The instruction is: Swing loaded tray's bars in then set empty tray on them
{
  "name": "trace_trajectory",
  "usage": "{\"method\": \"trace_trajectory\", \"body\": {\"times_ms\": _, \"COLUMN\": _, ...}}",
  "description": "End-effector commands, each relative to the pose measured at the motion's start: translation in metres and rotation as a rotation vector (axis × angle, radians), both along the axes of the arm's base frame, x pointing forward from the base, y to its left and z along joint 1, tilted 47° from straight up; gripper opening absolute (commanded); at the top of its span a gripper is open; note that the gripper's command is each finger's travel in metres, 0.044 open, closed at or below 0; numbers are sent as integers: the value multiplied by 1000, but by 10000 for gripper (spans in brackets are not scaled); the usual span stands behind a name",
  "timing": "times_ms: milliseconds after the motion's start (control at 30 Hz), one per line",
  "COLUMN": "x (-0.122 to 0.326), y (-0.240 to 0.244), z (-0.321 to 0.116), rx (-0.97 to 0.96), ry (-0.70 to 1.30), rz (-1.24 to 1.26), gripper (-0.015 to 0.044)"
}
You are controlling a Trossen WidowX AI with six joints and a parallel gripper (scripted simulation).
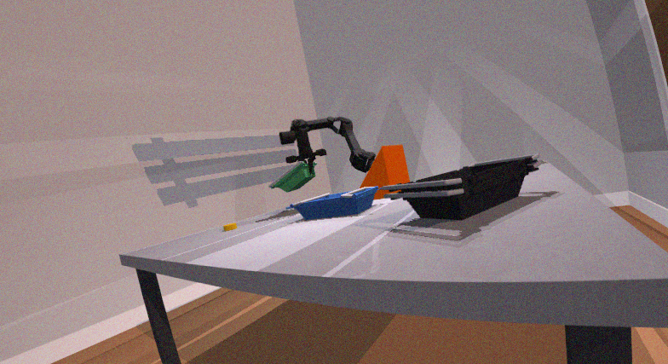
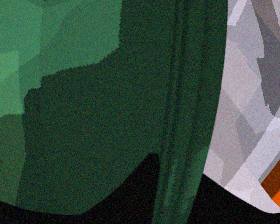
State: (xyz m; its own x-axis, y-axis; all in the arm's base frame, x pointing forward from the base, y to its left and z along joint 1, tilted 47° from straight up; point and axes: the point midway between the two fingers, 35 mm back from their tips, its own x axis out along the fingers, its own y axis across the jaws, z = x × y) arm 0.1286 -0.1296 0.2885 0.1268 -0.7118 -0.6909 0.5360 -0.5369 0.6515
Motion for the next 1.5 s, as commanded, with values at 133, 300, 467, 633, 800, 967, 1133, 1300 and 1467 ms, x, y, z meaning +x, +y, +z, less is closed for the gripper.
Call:
{"method": "trace_trajectory", "body": {"times_ms": 133, "x": 0, "y": 0, "z": 3, "rx": -8, "ry": -7, "rz": -2, "gripper": 0}}
{"method": "trace_trajectory", "body": {"times_ms": 300, "x": 0, "y": 0, "z": 3, "rx": -8, "ry": -7, "rz": -2, "gripper": 0}}
{"method": "trace_trajectory", "body": {"times_ms": 467, "x": 2, "y": 0, "z": 2, "rx": -7, "ry": -2, "rz": 4, "gripper": 0}}
{"method": "trace_trajectory", "body": {"times_ms": 633, "x": 19, "y": 5, "z": -1, "rx": 4, "ry": 38, "rz": 49, "gripper": 0}}
{"method": "trace_trajectory", "body": {"times_ms": 800, "x": 36, "y": 11, "z": -5, "rx": 12, "ry": 80, "rz": 95, "gripper": 0}}
{"method": "trace_trajectory", "body": {"times_ms": 967, "x": 53, "y": 18, "z": -10, "rx": 19, "ry": 122, "rz": 140, "gripper": 0}}
{"method": "trace_trajectory", "body": {"times_ms": 1133, "x": 69, "y": 26, "z": -16, "rx": 24, "ry": 164, "rz": 186, "gripper": 0}}
{"method": "trace_trajectory", "body": {"times_ms": 1300, "x": 85, "y": 36, "z": -23, "rx": 27, "ry": 207, "rz": 231, "gripper": 0}}
{"method": "trace_trajectory", "body": {"times_ms": 1467, "x": 100, "y": 47, "z": -30, "rx": 29, "ry": 250, "rz": 276, "gripper": 0}}
